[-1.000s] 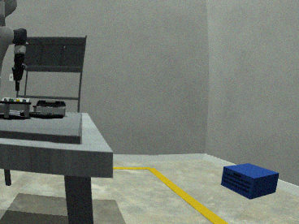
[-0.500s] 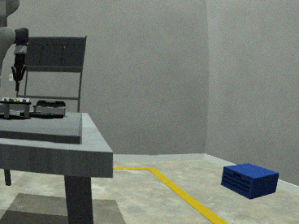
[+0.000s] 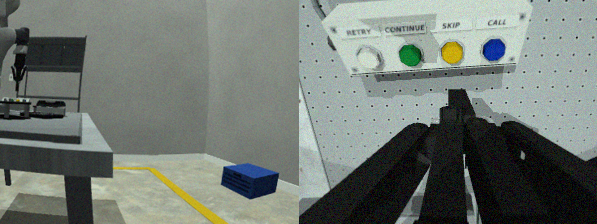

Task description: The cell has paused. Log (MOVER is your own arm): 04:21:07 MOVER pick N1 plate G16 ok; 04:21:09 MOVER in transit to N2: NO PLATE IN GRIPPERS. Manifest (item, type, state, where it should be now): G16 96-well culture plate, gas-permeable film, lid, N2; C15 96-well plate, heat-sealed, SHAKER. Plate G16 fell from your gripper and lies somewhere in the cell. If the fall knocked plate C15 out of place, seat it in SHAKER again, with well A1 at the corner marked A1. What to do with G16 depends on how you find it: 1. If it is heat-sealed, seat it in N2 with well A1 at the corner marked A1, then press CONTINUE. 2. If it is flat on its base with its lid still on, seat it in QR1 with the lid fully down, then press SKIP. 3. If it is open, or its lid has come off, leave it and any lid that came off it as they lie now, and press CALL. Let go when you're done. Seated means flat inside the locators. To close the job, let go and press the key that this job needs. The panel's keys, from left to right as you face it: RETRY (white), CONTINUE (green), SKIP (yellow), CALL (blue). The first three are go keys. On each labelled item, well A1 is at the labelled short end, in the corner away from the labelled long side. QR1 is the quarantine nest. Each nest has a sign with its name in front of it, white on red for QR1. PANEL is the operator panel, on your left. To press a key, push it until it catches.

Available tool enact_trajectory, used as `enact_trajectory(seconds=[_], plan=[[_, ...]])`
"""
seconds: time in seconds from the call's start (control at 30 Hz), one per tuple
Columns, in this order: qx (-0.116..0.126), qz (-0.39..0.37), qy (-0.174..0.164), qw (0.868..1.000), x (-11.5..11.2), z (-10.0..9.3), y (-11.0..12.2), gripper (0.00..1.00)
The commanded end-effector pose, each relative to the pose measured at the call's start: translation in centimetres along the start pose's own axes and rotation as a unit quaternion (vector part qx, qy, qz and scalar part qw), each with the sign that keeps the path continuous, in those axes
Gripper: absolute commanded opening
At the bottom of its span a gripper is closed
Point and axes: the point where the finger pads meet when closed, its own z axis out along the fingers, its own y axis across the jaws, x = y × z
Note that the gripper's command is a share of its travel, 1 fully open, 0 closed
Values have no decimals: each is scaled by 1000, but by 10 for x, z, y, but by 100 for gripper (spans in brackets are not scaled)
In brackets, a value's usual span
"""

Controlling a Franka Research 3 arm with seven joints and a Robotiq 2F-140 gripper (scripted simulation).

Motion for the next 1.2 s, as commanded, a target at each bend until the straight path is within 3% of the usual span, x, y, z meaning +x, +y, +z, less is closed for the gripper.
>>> enact_trajectory(seconds=[0.0, 1.17], plan=[[2, -27, 16, 1000, 4, -2, 0, 10], [4, -27, 94, 995, -9, 1, 1, 10]])
